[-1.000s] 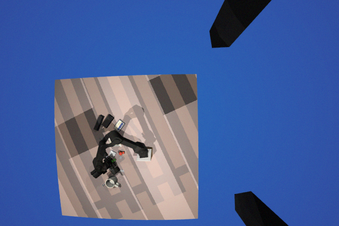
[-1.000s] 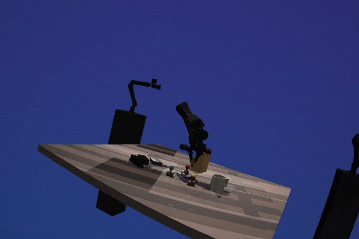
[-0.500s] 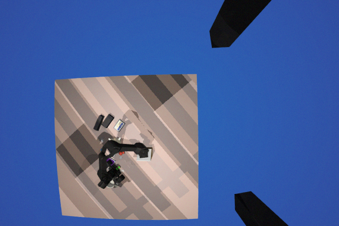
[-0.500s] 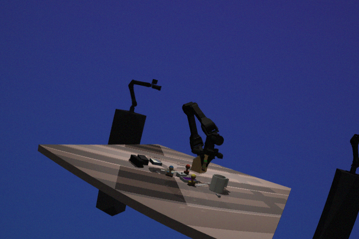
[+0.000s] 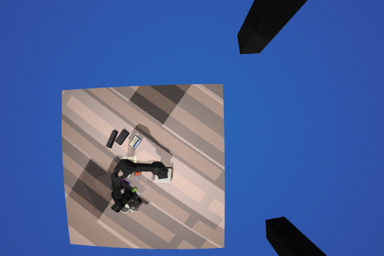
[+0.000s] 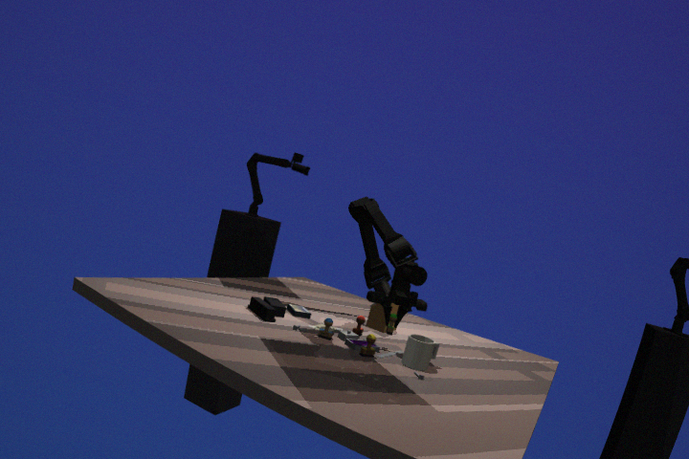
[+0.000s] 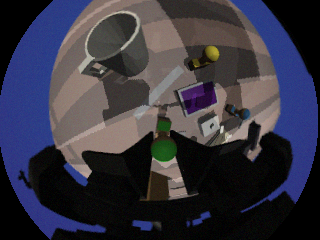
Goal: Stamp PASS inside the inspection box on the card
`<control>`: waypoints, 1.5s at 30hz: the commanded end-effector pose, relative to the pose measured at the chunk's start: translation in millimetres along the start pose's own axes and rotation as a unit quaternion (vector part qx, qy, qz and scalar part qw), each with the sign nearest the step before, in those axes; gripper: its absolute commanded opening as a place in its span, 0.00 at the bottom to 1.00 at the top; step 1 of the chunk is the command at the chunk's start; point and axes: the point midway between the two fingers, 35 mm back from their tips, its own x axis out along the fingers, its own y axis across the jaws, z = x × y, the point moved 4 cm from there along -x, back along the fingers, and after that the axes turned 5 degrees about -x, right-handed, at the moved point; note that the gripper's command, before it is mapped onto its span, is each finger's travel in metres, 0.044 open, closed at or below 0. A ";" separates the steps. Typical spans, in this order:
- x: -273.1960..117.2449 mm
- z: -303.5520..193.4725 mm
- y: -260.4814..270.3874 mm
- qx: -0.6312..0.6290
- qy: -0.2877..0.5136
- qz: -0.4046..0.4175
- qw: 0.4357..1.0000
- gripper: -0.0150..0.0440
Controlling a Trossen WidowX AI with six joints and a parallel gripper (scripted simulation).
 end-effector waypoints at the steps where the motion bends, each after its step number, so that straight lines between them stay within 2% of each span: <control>1: 8.7 -1.8 -0.1 -0.003 0.004 -0.002 1.000 0.25; 29: 48.8 -5.3 -1.3 -0.002 0.006 -0.004 1.000 0.25; 39: 45.7 -3.4 -1.6 0.000 0.003 -0.001 1.000 0.69; 42: 43.3 -2.8 -1.5 0.000 0.002 -0.001 1.000 0.69; 45: 6.4 3.2 -0.8 -0.001 0.001 0.000 1.000 0.69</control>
